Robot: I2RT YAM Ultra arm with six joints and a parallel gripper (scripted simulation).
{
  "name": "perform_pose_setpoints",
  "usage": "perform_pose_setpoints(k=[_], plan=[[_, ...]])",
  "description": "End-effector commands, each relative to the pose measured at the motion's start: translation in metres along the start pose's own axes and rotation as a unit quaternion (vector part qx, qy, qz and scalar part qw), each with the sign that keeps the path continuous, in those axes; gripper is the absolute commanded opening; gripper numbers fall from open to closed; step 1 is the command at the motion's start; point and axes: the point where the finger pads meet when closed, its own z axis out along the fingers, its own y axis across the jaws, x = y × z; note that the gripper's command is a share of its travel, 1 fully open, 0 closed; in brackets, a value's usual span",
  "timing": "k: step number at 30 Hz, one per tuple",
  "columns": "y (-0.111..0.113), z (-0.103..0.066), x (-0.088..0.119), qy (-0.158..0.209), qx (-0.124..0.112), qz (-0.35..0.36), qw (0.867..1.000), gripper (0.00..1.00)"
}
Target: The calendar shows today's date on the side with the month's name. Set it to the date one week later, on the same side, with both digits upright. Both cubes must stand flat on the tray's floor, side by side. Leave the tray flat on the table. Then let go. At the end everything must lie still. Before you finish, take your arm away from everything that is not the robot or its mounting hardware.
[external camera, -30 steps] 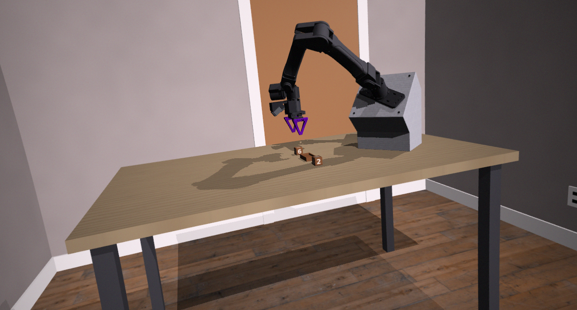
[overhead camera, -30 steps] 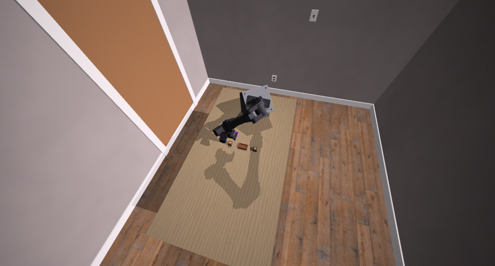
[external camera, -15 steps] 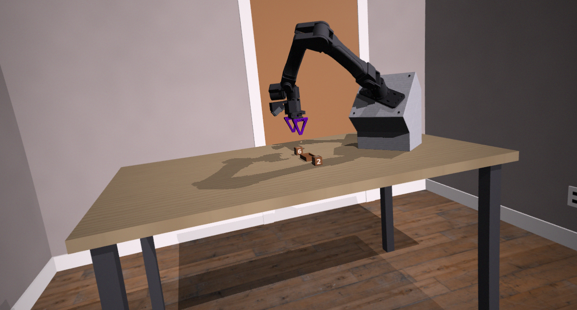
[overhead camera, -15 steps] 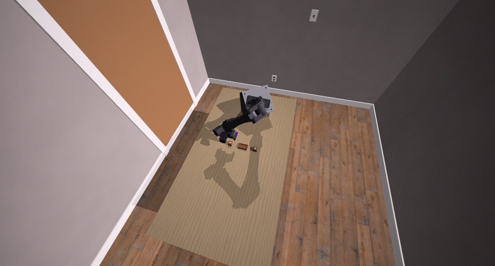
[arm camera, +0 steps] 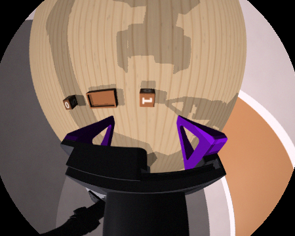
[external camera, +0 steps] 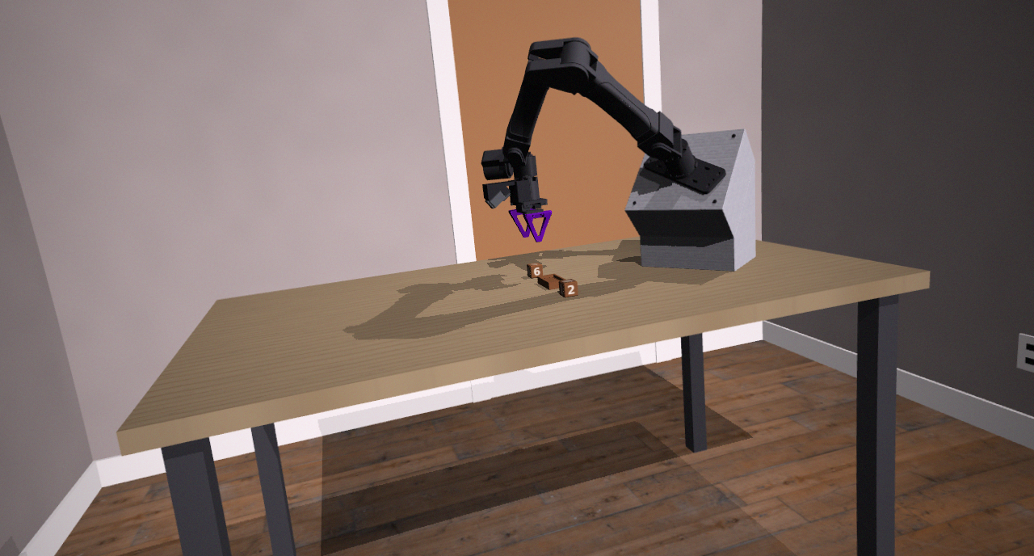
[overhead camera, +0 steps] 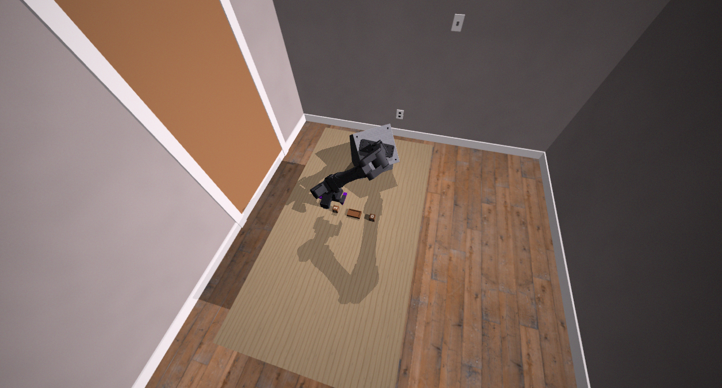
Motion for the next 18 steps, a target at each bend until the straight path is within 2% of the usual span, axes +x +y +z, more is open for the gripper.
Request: perform_pose_setpoints(k=[1,13,18], plan=[[-0.005,-0.008,-0.004,-0.011,0.007,0.001,1.000,1.00],[-0.001,-0.008,-0.005,-0.010,0.007,0.014,1.000,1.00],[0.014,-0.005,-0.009,-0.005,0.008,0.065,0.998,1.00]])
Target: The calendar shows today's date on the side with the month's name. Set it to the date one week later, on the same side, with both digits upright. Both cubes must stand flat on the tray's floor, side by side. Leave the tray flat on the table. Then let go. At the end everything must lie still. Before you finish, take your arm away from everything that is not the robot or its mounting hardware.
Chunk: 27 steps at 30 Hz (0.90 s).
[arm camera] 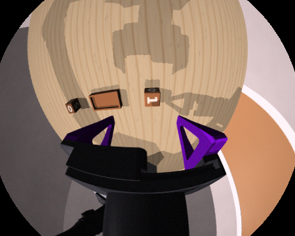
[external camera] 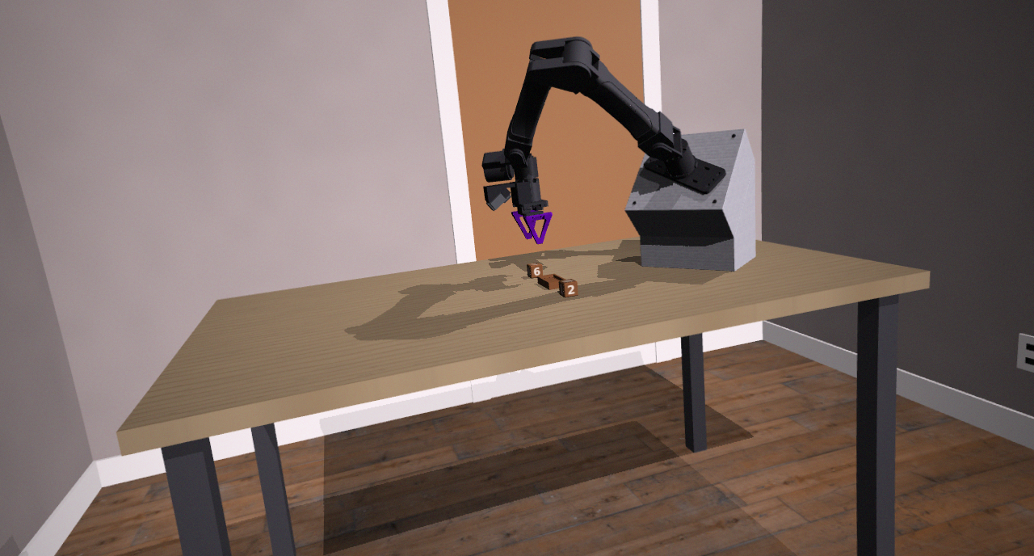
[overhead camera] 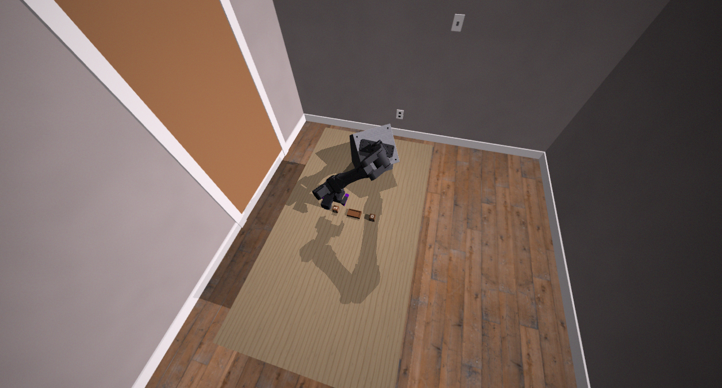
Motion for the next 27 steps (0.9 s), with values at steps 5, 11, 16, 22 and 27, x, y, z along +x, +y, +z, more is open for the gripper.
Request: perform_pose_setpoints(k=[5,11,16,22,27], plan=[[0.035,-0.004,-0.014,-0.006,0.011,0.131,0.991,1.00],[0.055,-0.001,-0.015,-0.004,0.013,0.198,0.980,1.00],[0.076,0.001,-0.015,-0.004,0.015,0.264,0.964,1.00],[0.102,0.003,-0.014,-0.005,0.016,0.350,0.937,1.00],[0.125,0.003,-0.011,-0.008,0.015,0.424,0.905,1.00]])
